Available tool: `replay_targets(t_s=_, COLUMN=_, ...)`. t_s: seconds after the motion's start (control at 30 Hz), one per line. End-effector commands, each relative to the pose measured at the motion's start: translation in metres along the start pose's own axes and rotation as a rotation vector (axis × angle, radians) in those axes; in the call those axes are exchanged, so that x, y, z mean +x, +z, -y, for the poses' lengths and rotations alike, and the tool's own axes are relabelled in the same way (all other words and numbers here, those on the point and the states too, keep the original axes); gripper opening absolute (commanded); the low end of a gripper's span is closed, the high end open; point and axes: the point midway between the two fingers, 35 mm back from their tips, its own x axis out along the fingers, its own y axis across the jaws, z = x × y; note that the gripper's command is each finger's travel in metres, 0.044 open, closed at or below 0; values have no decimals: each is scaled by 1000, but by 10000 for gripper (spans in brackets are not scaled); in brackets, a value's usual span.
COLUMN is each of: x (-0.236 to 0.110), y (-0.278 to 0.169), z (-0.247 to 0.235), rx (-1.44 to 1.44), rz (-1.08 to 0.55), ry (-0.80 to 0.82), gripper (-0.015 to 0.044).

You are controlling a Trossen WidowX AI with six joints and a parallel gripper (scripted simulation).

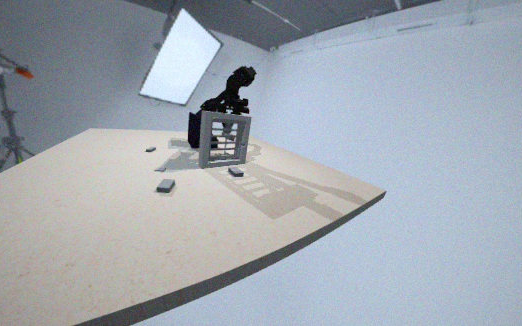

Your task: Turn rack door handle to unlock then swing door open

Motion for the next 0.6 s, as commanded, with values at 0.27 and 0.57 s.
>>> replay_targets(t_s=0.27, x=0, y=0, z=0, rx=3, rz=3, ry=0, gripper=47)
replay_targets(t_s=0.57, x=0, y=0, z=0, rx=-70, rz=3, ry=0, gripper=25)
